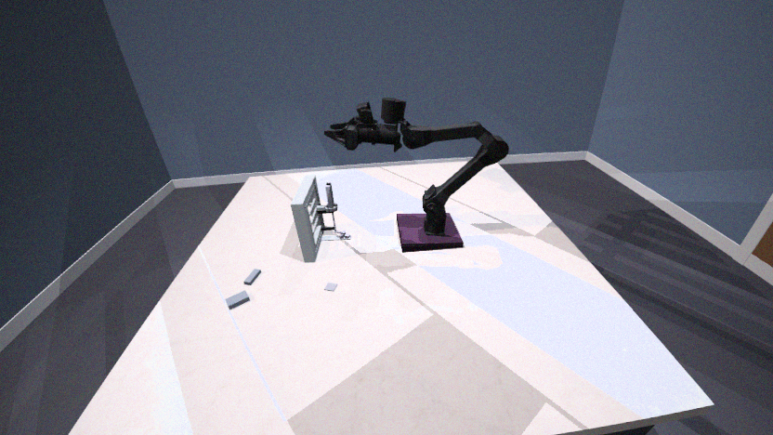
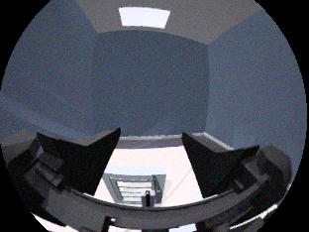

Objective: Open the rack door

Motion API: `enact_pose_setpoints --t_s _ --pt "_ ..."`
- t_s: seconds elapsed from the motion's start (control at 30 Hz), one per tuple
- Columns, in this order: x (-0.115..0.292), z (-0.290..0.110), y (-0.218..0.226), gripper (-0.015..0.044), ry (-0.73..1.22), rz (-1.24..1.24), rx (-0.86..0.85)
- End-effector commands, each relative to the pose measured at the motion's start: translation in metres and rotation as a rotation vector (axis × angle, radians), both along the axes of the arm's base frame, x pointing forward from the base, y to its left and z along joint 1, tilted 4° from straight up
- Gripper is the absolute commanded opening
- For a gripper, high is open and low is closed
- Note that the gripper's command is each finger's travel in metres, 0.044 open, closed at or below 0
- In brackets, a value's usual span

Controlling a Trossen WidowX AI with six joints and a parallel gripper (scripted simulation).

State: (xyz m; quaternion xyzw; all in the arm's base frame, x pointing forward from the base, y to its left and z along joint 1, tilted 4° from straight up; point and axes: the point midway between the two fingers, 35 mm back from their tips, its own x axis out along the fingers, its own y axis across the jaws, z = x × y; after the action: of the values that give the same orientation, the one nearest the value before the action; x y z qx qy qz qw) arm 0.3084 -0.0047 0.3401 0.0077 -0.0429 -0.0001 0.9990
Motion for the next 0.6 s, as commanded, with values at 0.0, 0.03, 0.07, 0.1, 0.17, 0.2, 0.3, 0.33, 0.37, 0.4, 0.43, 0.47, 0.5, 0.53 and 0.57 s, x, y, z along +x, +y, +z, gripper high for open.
enact_pose_setpoints --t_s 0.0,0.03,0.07,0.1,0.17,0.2,0.3,0.33,0.37,0.4,0.43,0.47,0.5,0.53,0.57 --pt "0.0 0.0 0.0 0.0374 0.003 0.0 0.0" --pt "0.002 -0.001 0.0 0.0347 0.014 0.0 0.0" --pt "0.004 -0.002 0.0 0.0321 0.031 -0.001 0.0" --pt "0.007 -0.003 0.0 0.0295 0.052 -0.001 -0.001" --pt "0.013 -0.006 0.0 0.0285 0.094 -0.002 -0.001" --pt "0.015 -0.007 0.0 0.0285 0.115 -0.002 -0.002" --pt "0.023 -0.012 0.0 0.0285 0.177 -0.004 -0.003" --pt "0.025 -0.013 -0.001 0.0285 0.198 -0.004 -0.003" --pt "0.028 -0.015 -0.001 0.0285 0.219 -0.004 -0.004" --pt "0.03 -0.016 -0.001 0.0285 0.24 -0.005 -0.005" --pt "0.032 -0.018 -0.001 0.0285 0.261 -0.005 -0.005" --pt "0.034 -0.02 -0.001 0.0285 0.282 -0.005 -0.006" --pt "0.036 -0.021 -0.001 0.0285 0.303 -0.005 -0.006" --pt "0.038 -0.023 -0.001 0.0285 0.324 -0.006 -0.007" --pt "0.04 -0.025 -0.001 0.0285 0.344 -0.006 -0.008"
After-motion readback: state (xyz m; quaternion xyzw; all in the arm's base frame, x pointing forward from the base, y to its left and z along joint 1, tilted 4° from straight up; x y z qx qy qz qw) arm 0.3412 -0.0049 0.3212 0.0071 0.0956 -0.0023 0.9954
